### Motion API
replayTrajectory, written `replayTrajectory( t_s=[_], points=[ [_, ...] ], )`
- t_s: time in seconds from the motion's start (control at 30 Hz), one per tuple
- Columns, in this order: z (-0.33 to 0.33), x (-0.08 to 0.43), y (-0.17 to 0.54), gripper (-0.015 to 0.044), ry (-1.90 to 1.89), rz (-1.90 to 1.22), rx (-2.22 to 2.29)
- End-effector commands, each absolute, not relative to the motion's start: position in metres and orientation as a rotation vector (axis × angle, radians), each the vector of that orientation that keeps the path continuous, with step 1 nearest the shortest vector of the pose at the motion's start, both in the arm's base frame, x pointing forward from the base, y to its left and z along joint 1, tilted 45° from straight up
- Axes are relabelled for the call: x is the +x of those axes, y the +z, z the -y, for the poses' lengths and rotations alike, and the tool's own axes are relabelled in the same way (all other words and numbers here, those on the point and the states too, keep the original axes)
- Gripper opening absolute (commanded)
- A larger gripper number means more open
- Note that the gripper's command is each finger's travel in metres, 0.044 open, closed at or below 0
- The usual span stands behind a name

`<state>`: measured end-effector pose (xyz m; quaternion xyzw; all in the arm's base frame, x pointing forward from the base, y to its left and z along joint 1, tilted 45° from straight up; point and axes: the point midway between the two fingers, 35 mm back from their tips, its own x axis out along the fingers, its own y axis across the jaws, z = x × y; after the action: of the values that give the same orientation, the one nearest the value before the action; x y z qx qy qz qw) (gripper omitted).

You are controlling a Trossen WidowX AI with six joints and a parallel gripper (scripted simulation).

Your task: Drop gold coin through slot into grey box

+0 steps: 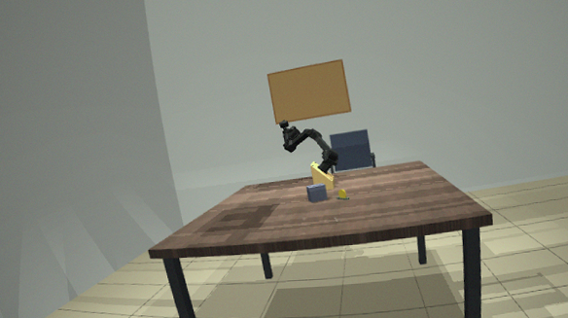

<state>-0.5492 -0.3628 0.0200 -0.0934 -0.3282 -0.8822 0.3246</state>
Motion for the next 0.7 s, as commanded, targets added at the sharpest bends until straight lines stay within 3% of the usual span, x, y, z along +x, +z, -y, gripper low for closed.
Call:
replayTrajectory(
  t_s=[0.0, 0.27, 0.67],
  points=[
    [0.364, -0.549, 0.02, 0.0374, -2.313, 0.858, -0.242],
    [0.454, -0.493, 0.018, 0.0164, -2.243, 0.659, -0.071],
    [0.588, -0.338, 0.015, 0.0161, -1.961, 0.344, 0.236]
  ],
)
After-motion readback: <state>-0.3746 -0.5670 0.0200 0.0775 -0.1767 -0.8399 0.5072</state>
